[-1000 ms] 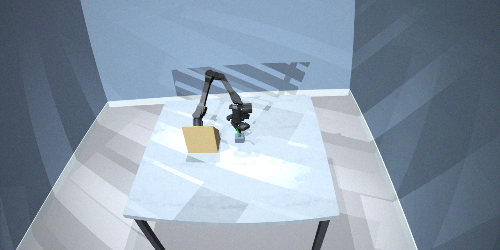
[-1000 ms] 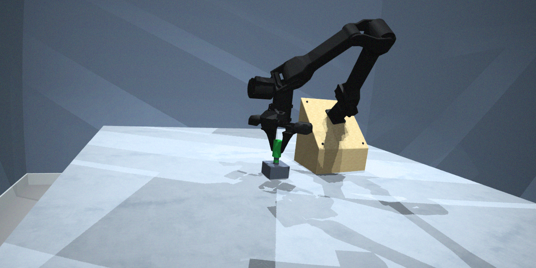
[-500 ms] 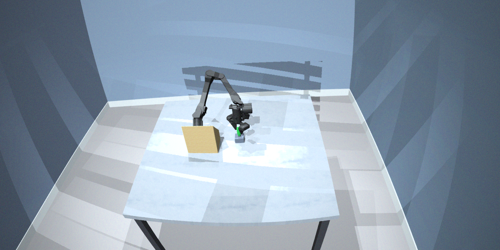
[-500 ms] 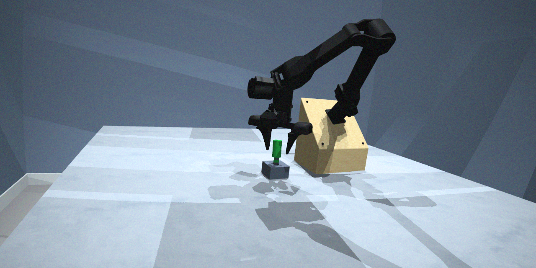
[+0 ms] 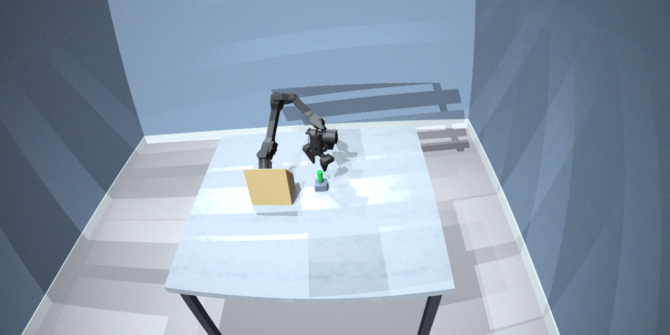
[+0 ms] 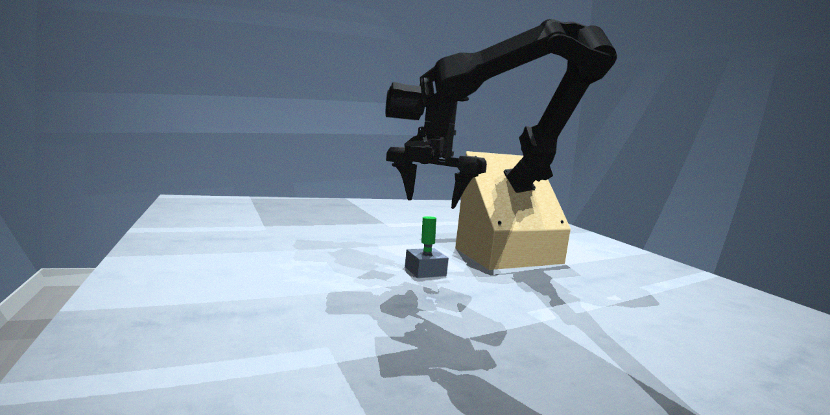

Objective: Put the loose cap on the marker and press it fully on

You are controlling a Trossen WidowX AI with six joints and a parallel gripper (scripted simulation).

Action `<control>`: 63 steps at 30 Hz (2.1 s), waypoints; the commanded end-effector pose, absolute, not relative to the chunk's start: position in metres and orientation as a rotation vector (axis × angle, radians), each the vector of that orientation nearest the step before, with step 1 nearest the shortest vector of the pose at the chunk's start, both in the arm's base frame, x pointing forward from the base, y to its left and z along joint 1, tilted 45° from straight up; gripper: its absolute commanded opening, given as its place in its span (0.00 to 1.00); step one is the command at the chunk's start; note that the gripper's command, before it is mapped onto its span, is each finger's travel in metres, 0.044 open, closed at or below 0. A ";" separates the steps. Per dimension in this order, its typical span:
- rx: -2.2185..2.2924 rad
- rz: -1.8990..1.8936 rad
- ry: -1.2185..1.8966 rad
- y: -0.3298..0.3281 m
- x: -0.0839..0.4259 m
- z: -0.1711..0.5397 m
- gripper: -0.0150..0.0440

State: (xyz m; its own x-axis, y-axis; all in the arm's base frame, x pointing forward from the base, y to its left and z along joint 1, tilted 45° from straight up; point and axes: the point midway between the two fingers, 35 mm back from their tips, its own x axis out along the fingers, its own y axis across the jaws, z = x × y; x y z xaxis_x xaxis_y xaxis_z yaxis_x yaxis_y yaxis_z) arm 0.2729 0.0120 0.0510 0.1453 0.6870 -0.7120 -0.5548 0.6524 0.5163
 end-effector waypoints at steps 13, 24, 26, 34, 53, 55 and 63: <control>0.717 0.479 1.389 0.008 0.272 0.053 0.51; 0.717 0.479 1.389 0.008 0.272 0.053 0.25; 0.717 0.479 1.389 0.008 0.272 0.053 0.25; 0.717 0.479 1.389 0.010 0.272 0.051 0.25; 0.717 0.480 1.389 0.028 0.276 0.032 0.25; 0.717 0.480 1.389 0.030 0.276 0.031 0.25; 0.711 0.477 1.381 0.032 0.279 0.029 0.25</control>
